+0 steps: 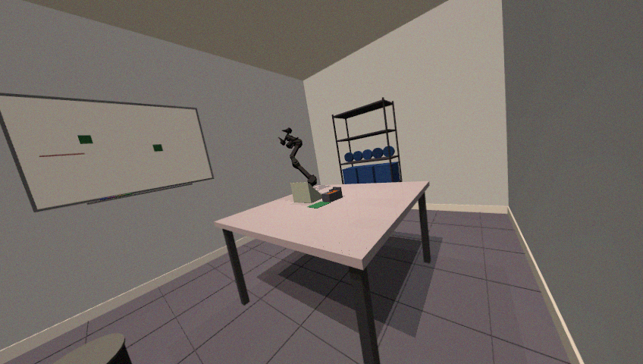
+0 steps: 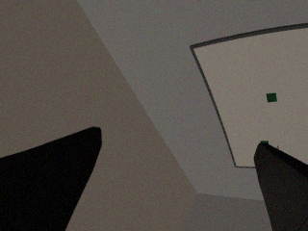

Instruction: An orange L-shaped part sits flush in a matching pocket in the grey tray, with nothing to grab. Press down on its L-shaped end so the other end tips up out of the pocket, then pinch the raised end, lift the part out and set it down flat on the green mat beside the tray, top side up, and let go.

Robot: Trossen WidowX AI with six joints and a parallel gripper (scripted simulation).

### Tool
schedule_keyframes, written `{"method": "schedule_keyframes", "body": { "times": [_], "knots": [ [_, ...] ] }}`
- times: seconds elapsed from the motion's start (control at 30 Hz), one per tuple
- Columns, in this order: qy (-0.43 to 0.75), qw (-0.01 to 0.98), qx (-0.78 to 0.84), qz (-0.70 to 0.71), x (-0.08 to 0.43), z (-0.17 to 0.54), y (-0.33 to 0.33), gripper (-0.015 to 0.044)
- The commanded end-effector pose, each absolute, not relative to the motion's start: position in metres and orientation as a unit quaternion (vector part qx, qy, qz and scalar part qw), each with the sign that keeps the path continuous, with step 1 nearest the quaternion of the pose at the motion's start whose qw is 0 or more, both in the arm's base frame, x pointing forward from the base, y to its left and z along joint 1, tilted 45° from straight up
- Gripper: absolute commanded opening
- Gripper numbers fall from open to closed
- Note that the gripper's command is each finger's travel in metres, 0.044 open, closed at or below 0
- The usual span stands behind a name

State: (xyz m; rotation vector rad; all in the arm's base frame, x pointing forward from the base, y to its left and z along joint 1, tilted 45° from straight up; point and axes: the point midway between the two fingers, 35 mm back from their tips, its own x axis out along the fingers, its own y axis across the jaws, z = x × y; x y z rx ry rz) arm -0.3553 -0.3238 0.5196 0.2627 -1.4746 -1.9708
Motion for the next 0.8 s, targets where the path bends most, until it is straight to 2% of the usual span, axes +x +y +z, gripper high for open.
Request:
{"method": "schedule_keyframes", "body": {
  "times": [0.0,0.23,0.27,0.57,0.7,0.77],
  "knots": [
    [-0.567,0.328,0.094,-0.75,-0.355,0.524,-0.32,0.0374],
    [-0.648,0.383,-0.015,-0.658,-0.319,0.602,-0.259,0.019],
    [-0.654,0.386,-0.027,-0.65,-0.315,0.609,-0.252,0.018],
    [-0.709,0.461,-0.209,-0.49,-0.227,0.701,-0.129,0.018],
    [-0.71,0.505,-0.279,-0.403,-0.169,0.725,-0.077,0.018],
    [-0.702,0.512,-0.29,-0.4,-0.161,0.726,-0.072,0.018]
  ]
}}
